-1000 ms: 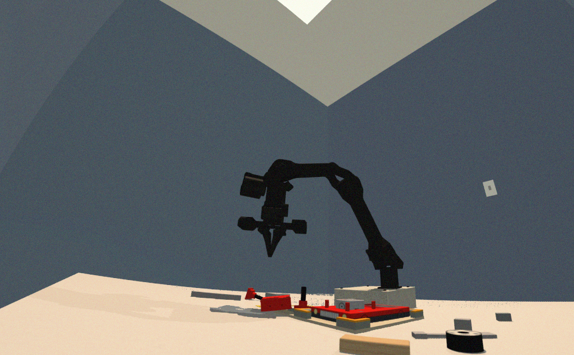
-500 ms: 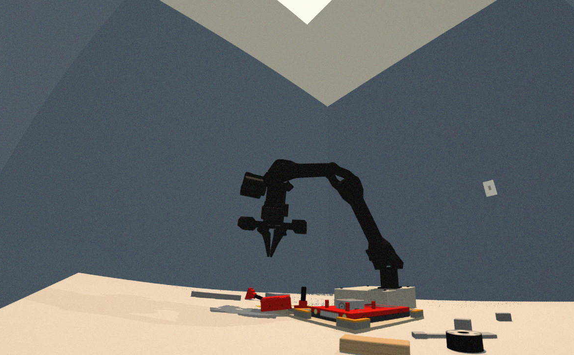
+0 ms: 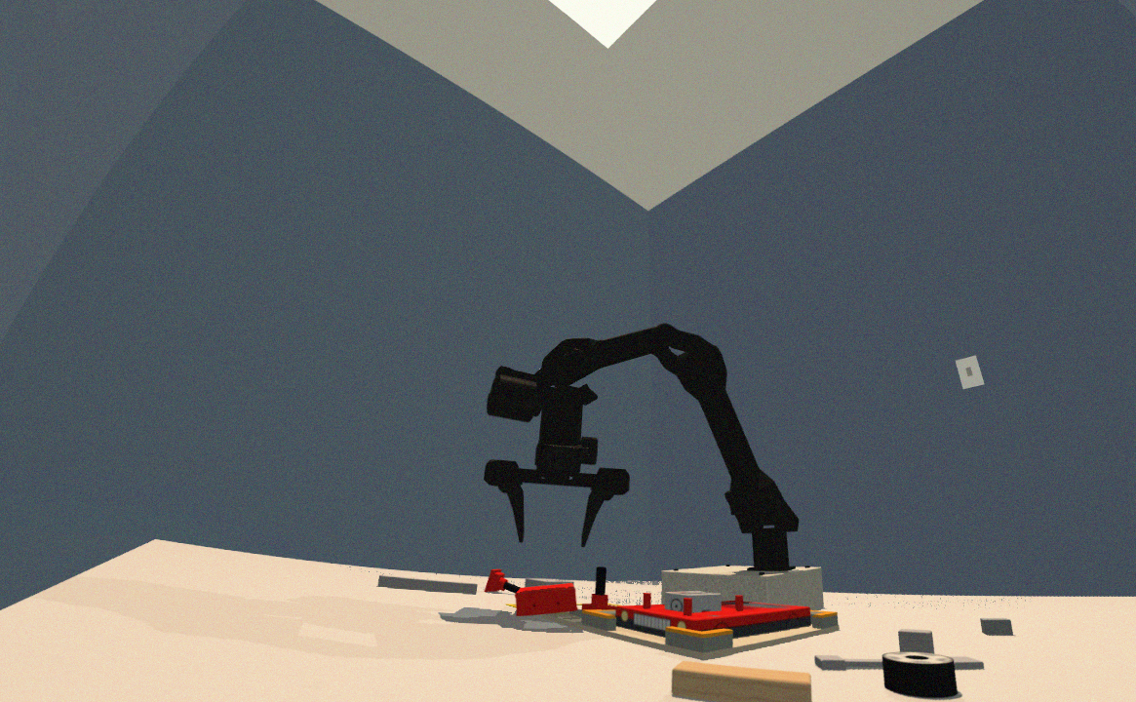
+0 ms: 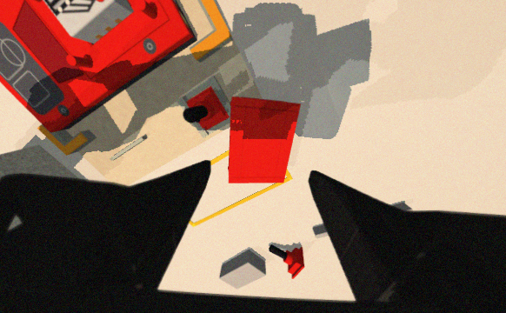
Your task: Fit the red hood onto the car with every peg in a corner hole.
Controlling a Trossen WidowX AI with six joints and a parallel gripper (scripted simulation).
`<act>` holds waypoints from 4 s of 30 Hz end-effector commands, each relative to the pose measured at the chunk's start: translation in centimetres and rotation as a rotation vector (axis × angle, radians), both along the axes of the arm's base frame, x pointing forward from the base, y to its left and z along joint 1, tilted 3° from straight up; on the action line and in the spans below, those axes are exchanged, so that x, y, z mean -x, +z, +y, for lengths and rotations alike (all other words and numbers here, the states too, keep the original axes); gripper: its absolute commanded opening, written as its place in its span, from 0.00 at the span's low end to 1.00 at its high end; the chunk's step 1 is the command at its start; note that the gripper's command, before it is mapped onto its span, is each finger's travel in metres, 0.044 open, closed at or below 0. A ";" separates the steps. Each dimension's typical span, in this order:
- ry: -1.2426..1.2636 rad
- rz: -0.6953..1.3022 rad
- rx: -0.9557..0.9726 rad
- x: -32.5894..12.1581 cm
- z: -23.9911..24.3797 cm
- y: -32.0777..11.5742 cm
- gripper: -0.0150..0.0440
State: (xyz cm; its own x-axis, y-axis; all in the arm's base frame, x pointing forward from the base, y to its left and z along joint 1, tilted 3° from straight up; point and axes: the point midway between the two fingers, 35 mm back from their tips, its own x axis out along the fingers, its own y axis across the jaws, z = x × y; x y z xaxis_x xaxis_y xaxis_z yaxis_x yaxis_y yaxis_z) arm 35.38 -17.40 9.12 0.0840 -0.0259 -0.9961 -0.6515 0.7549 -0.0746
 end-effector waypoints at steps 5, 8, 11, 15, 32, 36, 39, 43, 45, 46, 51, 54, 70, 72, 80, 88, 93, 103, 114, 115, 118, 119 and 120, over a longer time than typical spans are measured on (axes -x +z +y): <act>0.005 -0.001 0.004 0.0 0.0 -0.5 1.00; 0.005 -0.001 0.004 0.0 0.0 -0.7 1.00; 0.005 -0.001 0.004 0.0 -0.1 -0.9 1.00; 0.005 -0.001 0.004 -0.1 -0.1 -1.2 1.00; 0.005 -0.001 0.004 -0.2 -0.1 -2.5 1.00; 0.005 -0.001 0.004 -0.3 -0.1 -2.8 1.00; 0.005 -0.001 0.004 -0.3 -0.1 -3.1 1.00; 0.005 -0.001 0.004 -0.3 -0.1 -3.4 1.00; 0.005 -0.001 0.004 -0.3 -0.1 -3.5 1.00; 0.005 -0.001 0.004 -0.3 -0.1 -3.6 1.00; 0.005 -0.001 0.004 -0.4 -0.1 -4.0 1.00; 0.005 -0.001 0.004 -0.4 -0.1 -4.2 1.00; 0.005 -0.001 0.004 -0.4 0.0 -5.2 1.00; 0.005 -0.001 0.004 -0.4 0.0 -5.3 1.00; 0.005 -0.001 0.004 -0.5 0.0 -5.6 1.00; 0.005 -0.001 0.004 -0.5 0.0 -6.0 1.00; 0.005 -0.001 0.004 -0.5 0.0 -6.3 1.00; 0.005 -0.001 0.004 -0.6 0.0 -6.8 1.00; 0.007 -0.004 0.002 -0.7 -0.1 -6.9 0.92; 0.007 -0.004 0.002 -0.7 -0.1 -6.9 0.91; 0.007 -0.004 0.002 -0.7 -0.1 -6.9 0.88; 0.007 -0.004 0.002 -0.7 -0.1 -6.9 0.87; 0.007 -0.004 0.002 -0.7 -0.1 -6.9 0.85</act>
State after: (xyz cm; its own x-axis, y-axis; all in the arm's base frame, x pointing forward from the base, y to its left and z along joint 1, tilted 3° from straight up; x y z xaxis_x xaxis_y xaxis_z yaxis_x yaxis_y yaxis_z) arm 36.06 -17.44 2.18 0.0879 -0.0273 -0.9957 -0.6567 0.7501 -0.0786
